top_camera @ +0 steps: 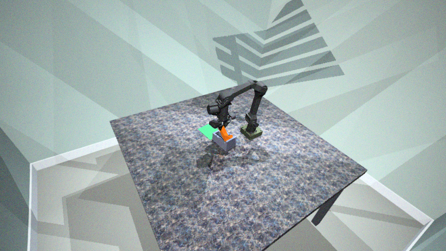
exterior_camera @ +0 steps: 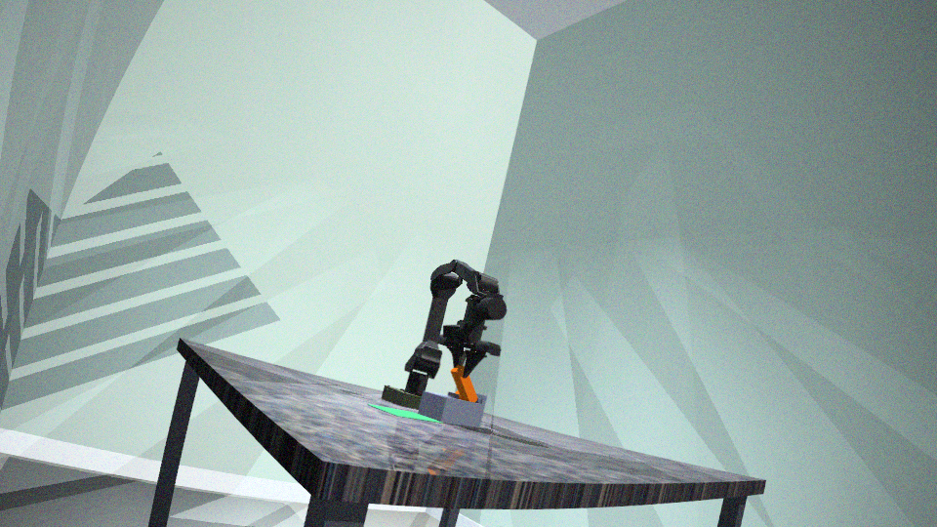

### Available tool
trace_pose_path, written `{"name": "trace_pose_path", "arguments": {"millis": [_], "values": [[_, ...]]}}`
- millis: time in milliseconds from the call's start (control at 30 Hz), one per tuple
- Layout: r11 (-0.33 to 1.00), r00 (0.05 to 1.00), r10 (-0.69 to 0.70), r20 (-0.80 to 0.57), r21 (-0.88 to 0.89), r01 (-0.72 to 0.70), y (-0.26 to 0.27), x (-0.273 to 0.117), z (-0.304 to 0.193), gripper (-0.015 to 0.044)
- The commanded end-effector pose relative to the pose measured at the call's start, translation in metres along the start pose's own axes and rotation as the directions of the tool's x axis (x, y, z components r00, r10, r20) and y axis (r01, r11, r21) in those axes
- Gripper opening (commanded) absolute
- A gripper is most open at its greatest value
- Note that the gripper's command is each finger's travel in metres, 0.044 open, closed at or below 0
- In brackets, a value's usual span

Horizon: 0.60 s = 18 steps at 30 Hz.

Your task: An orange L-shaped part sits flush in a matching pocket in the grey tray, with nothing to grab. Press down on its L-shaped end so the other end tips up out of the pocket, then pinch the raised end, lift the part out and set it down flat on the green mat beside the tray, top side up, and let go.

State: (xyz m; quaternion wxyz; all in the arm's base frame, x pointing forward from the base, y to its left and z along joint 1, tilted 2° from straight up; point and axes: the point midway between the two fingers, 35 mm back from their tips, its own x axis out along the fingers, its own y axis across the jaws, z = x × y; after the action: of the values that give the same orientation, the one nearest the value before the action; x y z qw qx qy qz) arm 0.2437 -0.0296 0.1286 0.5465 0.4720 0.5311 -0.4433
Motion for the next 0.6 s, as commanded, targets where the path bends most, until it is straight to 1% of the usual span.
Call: {"name": "trace_pose_path", "arguments": {"millis": [0, 567], "values": [[1.000, 1.000, 0.004, -0.007, -0.003, -0.004, 0.001, -0.008, -0.001, 0.0000], [1.000, 1.000, 0.004, -0.007, -0.003, -0.004, 0.000, -0.033, -0.001, 0.0000]]}}
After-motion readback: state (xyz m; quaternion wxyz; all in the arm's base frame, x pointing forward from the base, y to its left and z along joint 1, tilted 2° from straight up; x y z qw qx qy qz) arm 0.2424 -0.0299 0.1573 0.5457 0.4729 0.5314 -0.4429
